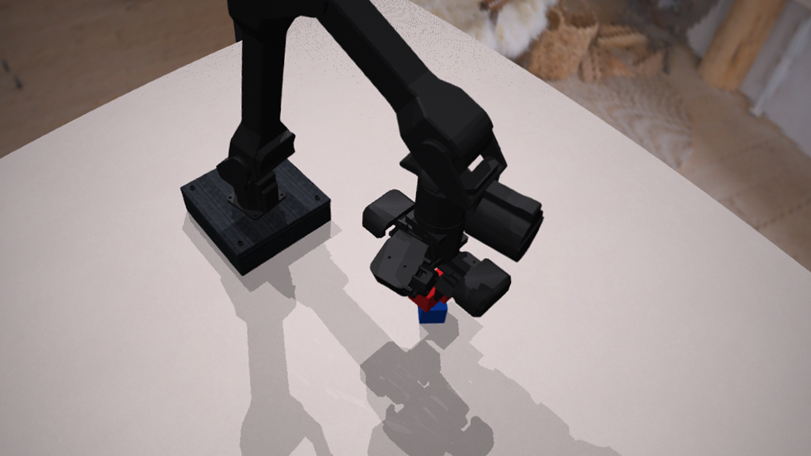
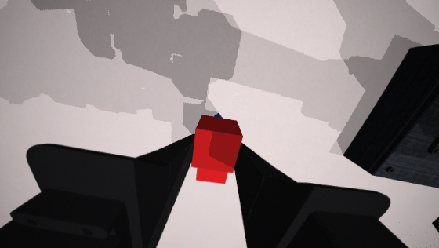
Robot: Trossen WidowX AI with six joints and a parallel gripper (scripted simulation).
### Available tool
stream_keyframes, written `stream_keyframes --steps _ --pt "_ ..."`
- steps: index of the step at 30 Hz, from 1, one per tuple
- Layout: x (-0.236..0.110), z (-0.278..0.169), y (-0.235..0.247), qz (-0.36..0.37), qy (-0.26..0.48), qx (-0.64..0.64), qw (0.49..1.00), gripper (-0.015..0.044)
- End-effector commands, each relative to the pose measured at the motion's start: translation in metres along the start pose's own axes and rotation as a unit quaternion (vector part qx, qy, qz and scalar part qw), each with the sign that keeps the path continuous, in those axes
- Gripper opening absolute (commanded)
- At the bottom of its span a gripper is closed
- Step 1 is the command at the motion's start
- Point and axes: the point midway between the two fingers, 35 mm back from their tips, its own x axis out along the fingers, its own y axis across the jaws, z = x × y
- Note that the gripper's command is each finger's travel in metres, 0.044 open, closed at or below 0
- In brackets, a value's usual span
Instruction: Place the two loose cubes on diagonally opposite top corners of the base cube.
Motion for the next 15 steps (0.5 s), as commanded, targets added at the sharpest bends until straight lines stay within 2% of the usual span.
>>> stream_keyframes --steps 1,8,15 --pt "0.009 0.0 -0.001 -0.003 0.0 0.001 1.0 0.0105" --pt "0.025 0.0 0.0 -0.003 0.0 -0.001 1.0 0.0105" --pt "0.025 0.0 0.0 -0.003 0.0 -0.001 1.0 0.0105"
